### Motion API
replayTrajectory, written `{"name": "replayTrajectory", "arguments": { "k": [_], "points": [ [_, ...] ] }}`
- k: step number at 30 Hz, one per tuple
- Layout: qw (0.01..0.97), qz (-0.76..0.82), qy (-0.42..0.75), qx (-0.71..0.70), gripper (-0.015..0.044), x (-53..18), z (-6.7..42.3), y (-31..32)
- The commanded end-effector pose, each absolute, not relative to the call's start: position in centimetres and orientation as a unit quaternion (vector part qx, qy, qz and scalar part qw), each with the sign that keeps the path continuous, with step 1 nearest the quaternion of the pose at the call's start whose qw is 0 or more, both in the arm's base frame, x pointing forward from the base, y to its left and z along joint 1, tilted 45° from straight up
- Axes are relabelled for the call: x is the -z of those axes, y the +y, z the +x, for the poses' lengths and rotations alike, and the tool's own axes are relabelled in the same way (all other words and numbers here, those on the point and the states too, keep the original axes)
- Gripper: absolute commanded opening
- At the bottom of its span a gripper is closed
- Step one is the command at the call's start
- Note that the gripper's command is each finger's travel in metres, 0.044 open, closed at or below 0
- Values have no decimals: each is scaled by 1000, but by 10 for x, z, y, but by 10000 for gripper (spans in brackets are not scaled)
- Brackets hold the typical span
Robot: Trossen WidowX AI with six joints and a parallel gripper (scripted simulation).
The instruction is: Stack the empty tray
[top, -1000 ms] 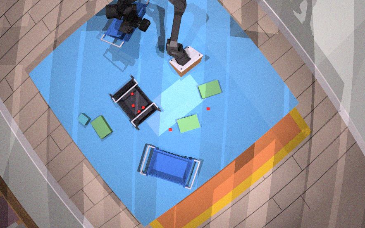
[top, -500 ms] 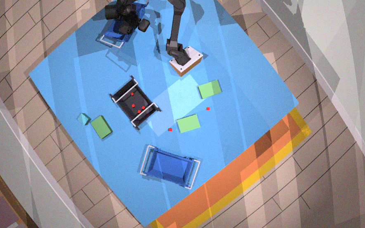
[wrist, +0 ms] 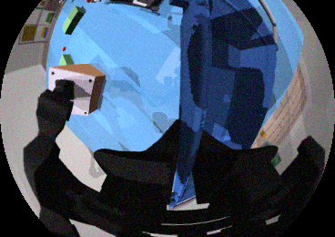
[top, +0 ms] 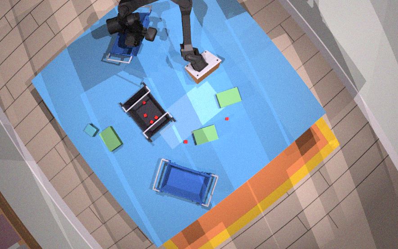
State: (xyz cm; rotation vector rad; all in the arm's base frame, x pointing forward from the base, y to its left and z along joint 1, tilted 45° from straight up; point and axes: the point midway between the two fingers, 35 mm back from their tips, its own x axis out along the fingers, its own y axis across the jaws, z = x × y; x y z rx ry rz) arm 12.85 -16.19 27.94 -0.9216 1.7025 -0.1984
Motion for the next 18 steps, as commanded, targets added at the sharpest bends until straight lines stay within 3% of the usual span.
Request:
{"name": "replayTrajectory", "arguments": {
  "k": [1, 18],
  "points": [
    [562, -407, 716, 70, 0, -280, 147, -160],
    [525, -453, 720, -17, 0, -252, 209, -142]
  ]
}}
